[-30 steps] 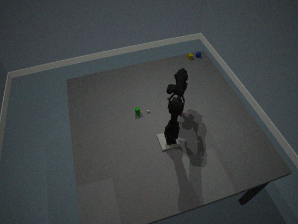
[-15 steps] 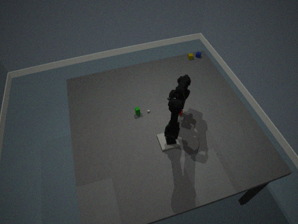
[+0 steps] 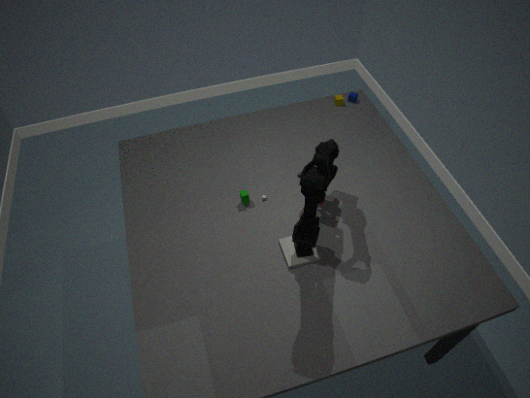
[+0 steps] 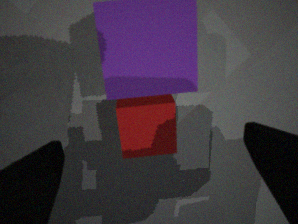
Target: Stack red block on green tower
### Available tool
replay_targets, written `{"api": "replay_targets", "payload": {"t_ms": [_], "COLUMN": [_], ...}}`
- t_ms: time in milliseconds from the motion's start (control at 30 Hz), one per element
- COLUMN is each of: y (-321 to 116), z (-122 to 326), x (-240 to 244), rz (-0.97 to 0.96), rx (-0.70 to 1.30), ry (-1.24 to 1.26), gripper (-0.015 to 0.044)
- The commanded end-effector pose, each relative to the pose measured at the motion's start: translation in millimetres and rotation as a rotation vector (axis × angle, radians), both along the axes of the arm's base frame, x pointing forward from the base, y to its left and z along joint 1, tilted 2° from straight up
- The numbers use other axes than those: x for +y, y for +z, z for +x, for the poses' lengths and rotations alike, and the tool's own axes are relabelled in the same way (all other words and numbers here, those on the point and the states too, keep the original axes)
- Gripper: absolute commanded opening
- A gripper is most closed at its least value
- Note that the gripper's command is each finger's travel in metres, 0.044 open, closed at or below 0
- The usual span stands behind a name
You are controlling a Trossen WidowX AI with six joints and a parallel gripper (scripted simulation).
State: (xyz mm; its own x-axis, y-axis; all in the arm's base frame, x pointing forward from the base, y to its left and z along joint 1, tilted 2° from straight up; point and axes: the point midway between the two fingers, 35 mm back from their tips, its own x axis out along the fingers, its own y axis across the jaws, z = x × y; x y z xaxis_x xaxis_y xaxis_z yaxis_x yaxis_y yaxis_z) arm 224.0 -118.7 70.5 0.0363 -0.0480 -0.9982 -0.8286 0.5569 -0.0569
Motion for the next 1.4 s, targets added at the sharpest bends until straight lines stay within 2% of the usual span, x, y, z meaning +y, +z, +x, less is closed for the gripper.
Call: {"api": "replay_targets", "payload": {"t_ms": [0, 500, 1000, 1367], "y": [-7.1, -30.6, -31.2, -31.2], "z": [-0.9, -0.9, -1.0, -1.0], "x": [0.8, 0.0, 0.0, 0.0], "rz": [0.006, 0.006, 0.006, 0.006], "rx": [0.006, 0.006, 0.006, 0.006], "ry": [0.005, 0.005, 0.005, 0.005], "gripper": [0.0440, 0.0440, 0.0440, 0.0151]}}
